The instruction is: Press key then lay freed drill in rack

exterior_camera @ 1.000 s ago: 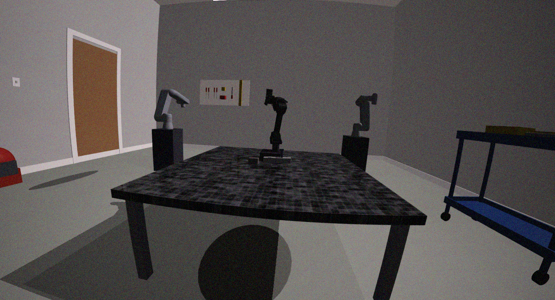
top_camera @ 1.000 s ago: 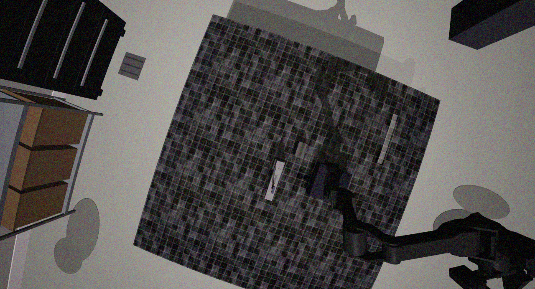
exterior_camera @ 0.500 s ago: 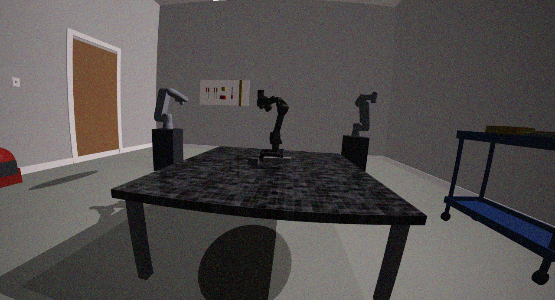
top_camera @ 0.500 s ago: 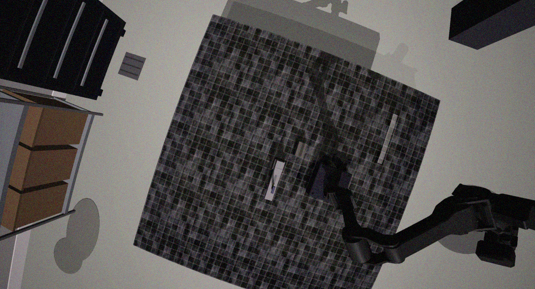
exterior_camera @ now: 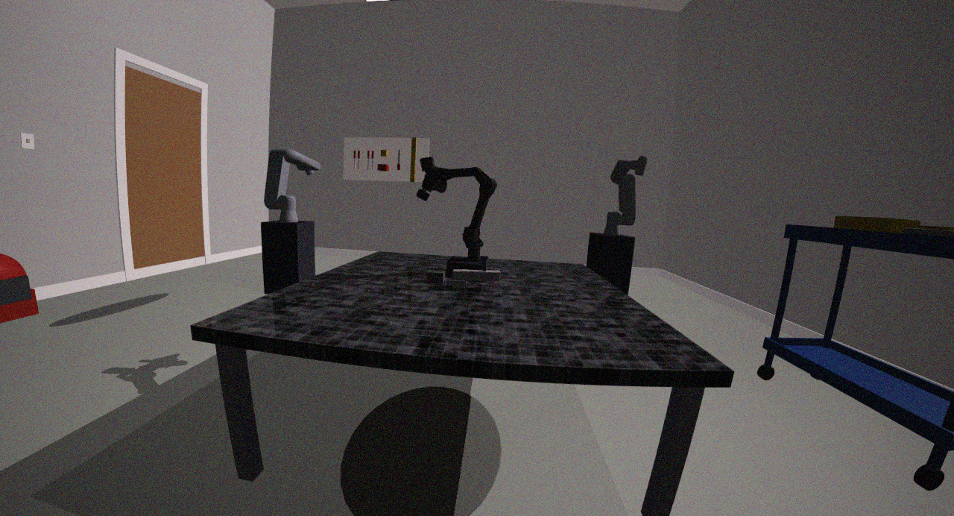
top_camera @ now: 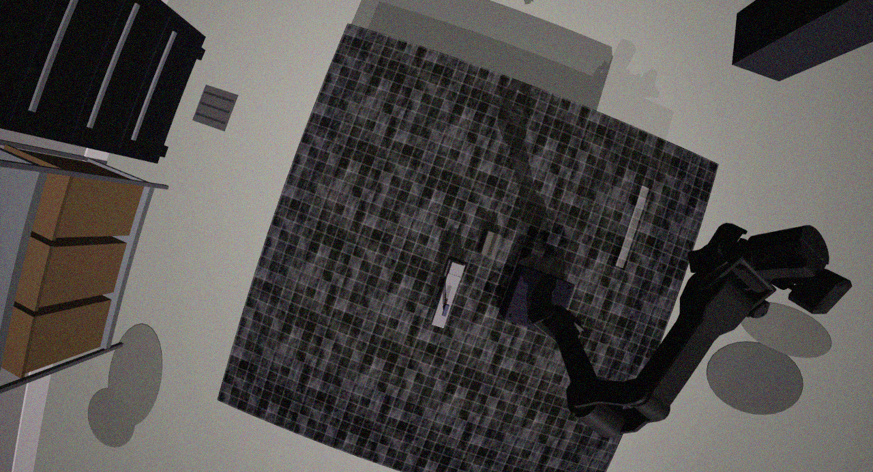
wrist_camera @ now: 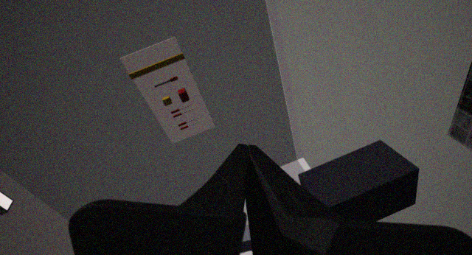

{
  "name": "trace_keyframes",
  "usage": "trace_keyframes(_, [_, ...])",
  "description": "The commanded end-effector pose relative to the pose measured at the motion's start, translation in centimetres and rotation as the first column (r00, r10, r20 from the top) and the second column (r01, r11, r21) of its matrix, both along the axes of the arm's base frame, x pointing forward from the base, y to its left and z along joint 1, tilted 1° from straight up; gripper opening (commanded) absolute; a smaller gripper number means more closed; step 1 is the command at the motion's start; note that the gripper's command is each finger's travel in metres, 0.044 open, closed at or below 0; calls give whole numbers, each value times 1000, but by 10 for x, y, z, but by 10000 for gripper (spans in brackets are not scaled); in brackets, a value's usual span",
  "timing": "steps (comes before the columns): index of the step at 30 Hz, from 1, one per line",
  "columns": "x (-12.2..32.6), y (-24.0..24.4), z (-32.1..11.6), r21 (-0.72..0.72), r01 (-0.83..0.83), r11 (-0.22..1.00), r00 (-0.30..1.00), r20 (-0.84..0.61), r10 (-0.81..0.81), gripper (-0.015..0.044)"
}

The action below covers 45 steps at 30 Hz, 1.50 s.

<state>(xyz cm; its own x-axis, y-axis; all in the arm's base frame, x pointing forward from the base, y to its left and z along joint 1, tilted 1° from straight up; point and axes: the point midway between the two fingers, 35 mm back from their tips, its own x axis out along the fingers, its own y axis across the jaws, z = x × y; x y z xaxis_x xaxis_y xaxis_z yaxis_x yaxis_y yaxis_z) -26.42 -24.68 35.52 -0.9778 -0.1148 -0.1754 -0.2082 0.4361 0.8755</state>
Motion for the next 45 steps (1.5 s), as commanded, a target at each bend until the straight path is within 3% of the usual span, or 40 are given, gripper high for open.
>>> trace_keyframes(1, [45, -49, -21, 191, -255, 948, 967, 53, 249, 0])
trace_keyframes(7, [131, -102, -50, 466, -577, 670, 799, 153, 582, 0])
trace_keyframes(14, [249, -126, -87, 690, -712, 135, 458, 310, 833, 0])
trace_keyframes(21, [367, -104, -126, 772, -485, -412, 65, 501, 863, 0])
trace_keyframes(27, [455, -49, -158, 720, -52, -692, -224, 667, 711, 0])
trace_keyframes(31, [501, 2, -177, 635, 284, -719, -348, 766, 540, 0])
trace_keyframes(35, [534, 62, -195, 524, 593, -612, -403, 851, 338, 0])
trace_keyframes(40, [554, 144, -214, 371, 871, -323, -365, 927, 84, 0])
trace_keyframes(45, [550, 223, -227, 231, 970, 71, -221, 968, -123, 0])
